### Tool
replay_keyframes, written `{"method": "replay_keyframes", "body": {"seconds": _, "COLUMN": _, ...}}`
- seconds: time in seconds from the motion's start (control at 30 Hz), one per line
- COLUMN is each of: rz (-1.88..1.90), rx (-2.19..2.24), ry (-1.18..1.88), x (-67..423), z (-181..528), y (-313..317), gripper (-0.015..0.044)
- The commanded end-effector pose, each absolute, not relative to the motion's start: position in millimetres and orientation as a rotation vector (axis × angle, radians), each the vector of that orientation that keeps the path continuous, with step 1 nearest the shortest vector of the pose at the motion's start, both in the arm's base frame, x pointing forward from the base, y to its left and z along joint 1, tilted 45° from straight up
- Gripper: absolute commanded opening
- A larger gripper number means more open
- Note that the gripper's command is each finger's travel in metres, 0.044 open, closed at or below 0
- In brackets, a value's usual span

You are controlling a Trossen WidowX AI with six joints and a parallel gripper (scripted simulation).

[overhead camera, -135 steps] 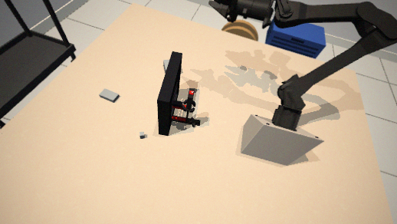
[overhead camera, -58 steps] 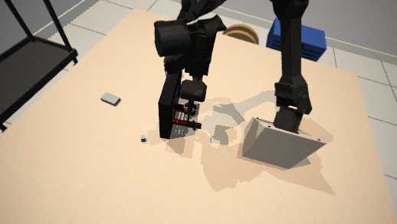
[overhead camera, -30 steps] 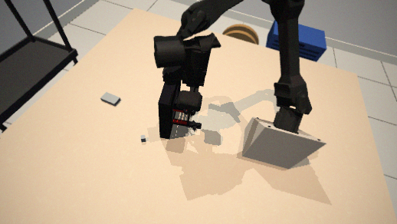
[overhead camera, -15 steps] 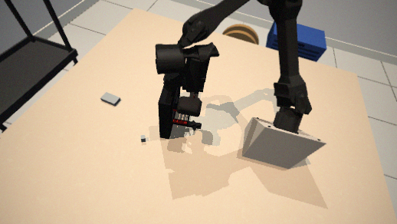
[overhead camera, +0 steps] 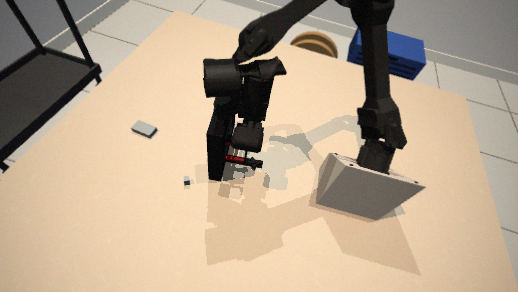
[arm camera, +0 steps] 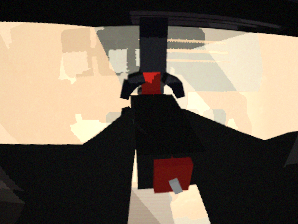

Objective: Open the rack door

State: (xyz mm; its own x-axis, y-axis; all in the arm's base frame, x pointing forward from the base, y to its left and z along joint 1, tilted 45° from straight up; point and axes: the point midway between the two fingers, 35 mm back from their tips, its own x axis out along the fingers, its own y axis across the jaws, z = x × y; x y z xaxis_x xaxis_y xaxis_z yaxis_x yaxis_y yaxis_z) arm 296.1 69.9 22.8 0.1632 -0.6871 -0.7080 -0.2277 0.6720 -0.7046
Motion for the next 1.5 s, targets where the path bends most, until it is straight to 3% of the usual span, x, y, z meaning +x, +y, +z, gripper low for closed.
{"method": "replay_keyframes", "body": {"seconds": 0.0, "rz": -0.385, "rx": -0.831, "ry": 1.406, "x": 296.4, "z": 22.6, "y": 69.7, "gripper": 0.005}}
{"method": "replay_keyframes", "body": {"seconds": 0.33, "rz": -0.336, "rx": -0.89, "ry": 1.427, "x": 296.4, "z": 22.6, "y": 69.7, "gripper": 0.0022}}
{"method": "replay_keyframes", "body": {"seconds": 0.93, "rz": 0.341, "rx": -1.591, "ry": 1.581, "x": 296.4, "z": 22.6, "y": 69.7, "gripper": 0.0022}}
{"method": "replay_keyframes", "body": {"seconds": 1.47, "rz": 1.061, "rx": -2.157, "ry": 1.529, "x": 296.3, "z": 22.6, "y": 69.7, "gripper": 0.0022}}
